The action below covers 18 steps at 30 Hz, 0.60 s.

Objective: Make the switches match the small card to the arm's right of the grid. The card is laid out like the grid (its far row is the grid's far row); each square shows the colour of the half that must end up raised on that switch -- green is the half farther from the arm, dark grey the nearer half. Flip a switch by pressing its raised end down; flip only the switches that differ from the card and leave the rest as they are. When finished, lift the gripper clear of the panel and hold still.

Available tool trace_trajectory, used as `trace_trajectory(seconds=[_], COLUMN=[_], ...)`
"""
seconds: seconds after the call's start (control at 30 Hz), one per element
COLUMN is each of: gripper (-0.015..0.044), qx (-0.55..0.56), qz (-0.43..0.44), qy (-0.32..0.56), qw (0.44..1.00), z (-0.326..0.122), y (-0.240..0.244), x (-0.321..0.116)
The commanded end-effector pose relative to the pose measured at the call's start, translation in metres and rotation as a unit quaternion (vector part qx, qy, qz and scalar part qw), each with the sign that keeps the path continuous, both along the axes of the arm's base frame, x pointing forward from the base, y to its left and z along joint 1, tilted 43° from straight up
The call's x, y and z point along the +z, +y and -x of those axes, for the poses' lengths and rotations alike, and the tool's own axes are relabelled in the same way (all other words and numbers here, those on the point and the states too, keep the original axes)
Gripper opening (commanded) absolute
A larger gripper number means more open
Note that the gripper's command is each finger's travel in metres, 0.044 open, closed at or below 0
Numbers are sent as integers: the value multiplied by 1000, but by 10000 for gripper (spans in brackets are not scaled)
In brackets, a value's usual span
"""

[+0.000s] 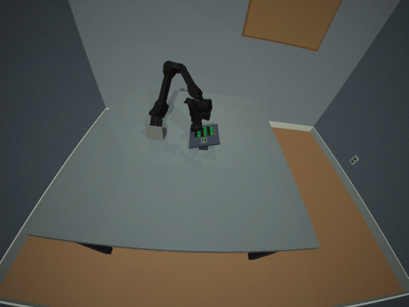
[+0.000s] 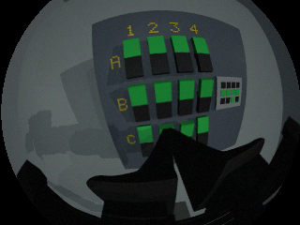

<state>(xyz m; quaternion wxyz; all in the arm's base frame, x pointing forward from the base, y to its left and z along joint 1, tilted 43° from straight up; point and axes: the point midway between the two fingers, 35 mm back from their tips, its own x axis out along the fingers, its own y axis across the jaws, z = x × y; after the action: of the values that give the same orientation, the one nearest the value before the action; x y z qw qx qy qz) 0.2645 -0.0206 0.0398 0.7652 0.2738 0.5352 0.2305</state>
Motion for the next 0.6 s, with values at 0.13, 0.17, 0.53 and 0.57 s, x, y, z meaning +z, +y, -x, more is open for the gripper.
trace_trajectory(seconds=[0.13,0.17,0.53,0.57], gripper=[0,0,0,0], qx=[-1,-1,-1,-1], qz=[-3,-3,-4,-4], qy=[3,3,3,3], qw=[1000,1000,1000,1000], z=[1,1,0,0], y=[2,2,3,3], x=[-2,-2,-3,-3])
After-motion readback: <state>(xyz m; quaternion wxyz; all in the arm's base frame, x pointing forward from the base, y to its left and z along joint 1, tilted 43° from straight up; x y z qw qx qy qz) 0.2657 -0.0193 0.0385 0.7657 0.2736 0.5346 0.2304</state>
